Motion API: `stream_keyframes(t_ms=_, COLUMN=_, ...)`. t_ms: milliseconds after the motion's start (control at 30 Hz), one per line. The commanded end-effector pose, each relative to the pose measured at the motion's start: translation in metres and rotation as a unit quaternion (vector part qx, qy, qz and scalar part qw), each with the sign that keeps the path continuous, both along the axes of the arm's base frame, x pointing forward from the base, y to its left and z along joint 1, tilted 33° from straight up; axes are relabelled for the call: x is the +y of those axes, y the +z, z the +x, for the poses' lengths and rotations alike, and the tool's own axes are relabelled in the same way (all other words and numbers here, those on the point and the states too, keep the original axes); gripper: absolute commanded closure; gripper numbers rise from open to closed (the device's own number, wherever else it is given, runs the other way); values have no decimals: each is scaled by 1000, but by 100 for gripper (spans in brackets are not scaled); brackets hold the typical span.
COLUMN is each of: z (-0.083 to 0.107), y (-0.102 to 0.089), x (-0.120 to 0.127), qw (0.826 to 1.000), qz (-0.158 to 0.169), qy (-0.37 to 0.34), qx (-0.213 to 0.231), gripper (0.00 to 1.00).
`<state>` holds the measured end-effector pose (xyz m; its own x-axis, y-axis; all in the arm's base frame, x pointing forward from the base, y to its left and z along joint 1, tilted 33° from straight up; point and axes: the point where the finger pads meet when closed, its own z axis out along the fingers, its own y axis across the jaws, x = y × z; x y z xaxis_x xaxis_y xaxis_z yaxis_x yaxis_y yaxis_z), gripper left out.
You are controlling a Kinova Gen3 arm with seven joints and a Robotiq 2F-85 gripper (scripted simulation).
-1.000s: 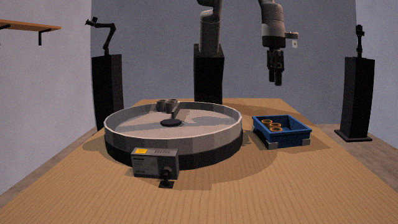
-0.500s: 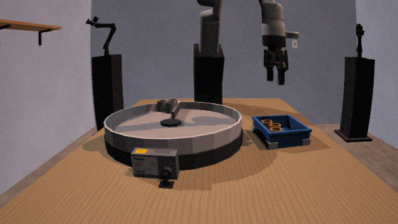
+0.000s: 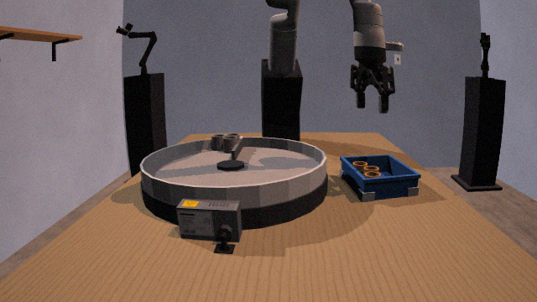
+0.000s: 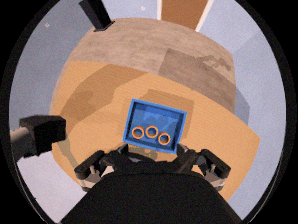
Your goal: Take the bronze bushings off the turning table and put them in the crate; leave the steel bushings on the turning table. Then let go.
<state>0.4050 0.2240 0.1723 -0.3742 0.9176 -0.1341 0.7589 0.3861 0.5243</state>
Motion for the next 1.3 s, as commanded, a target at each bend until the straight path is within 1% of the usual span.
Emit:
stream_keyframes(t_ms=0, z=0, y=1, x=0, qw=1000, qz=0, qy=0, qx=-1, gripper=0)
stream_keyframes(t_ms=33, z=0, y=1, x=0, qw=1000, qz=0, qy=0, qx=-1, gripper=0)
stream_keyframes(t_ms=200, z=-2, y=3, x=1, qw=993, qz=-63, qy=100, qx=-12, gripper=0)
stream_keyframes(t_ms=600, z=-2, y=3, x=1, qw=993, qz=-63, qy=100, qx=-12, gripper=0)
stream_keyframes(t_ms=767, z=-4, y=5, x=1, qw=972, qz=-126, qy=198, qx=-23, gripper=0)
stream_keyframes(t_ms=1167, z=-4, y=5, x=1, qw=972, qz=-126, qy=198, qx=-23, gripper=0)
stream_keyframes(t_ms=1267, z=-5, y=6, x=2, qw=953, qz=-162, qy=256, qx=-30, gripper=0)
